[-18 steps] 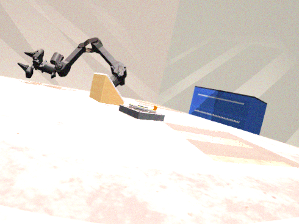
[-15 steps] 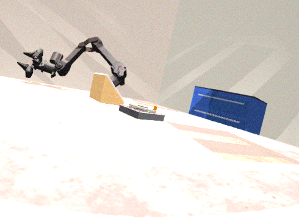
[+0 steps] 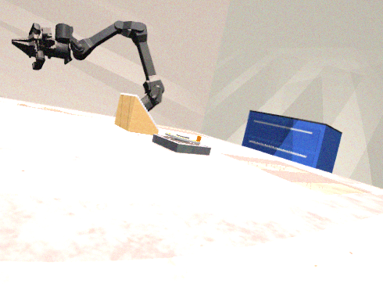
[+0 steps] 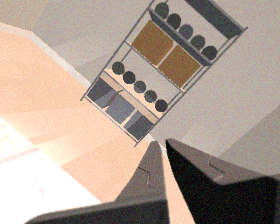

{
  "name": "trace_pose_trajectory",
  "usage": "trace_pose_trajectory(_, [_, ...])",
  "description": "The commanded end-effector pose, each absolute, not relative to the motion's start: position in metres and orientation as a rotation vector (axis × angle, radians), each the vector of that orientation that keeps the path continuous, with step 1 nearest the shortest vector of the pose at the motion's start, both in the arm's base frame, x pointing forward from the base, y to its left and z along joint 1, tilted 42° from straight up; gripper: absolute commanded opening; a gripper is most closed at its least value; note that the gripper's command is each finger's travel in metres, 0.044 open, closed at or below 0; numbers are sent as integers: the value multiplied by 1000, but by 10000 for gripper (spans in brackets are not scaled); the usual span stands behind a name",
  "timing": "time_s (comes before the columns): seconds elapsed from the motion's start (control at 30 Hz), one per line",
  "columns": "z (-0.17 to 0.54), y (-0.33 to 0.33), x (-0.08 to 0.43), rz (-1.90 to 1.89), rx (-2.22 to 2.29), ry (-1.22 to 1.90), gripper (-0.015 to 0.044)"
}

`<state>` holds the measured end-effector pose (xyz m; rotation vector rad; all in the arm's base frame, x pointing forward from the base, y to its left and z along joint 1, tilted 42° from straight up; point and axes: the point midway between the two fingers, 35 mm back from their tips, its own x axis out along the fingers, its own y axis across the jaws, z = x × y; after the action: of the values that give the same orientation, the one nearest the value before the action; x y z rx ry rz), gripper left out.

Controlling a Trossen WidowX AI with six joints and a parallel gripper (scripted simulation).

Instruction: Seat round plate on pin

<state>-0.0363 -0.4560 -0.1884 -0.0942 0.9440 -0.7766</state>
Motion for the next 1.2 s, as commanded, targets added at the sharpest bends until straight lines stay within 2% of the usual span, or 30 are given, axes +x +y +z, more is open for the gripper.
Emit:
trace_pose_trajectory(0.0, [-174, -459, 12, -682, -47, 911, 0])
trace_pose_trajectory(0.17, [-146, -441, 117, -471, 44, 878, 0])
trace_pose_trajectory(0.23, [-143, -434, 132, -437, 61, 880, 0])
trace_pose_trajectory(0.37, [-122, -387, 208, -243, 153, 905, 0])
trace_pose_trajectory(0.53, [-101, -340, 257, -111, 211, 955, 0])
trace_pose_trajectory(0.7, [-65, -257, 318, 97, 286, 1041, 0])
trace_pose_trajectory(0.77, [-60, -244, 324, 127, 296, 1053, 0])
trace_pose_trajectory(0.93, [-18, -147, 356, 339, 368, 1163, 0])
trace_pose_trajectory(1.03, [-4, -116, 359, 401, 387, 1206, 0])
trace_pose_trajectory(1.17, [32, -39, 355, 544, 425, 1327, 0])
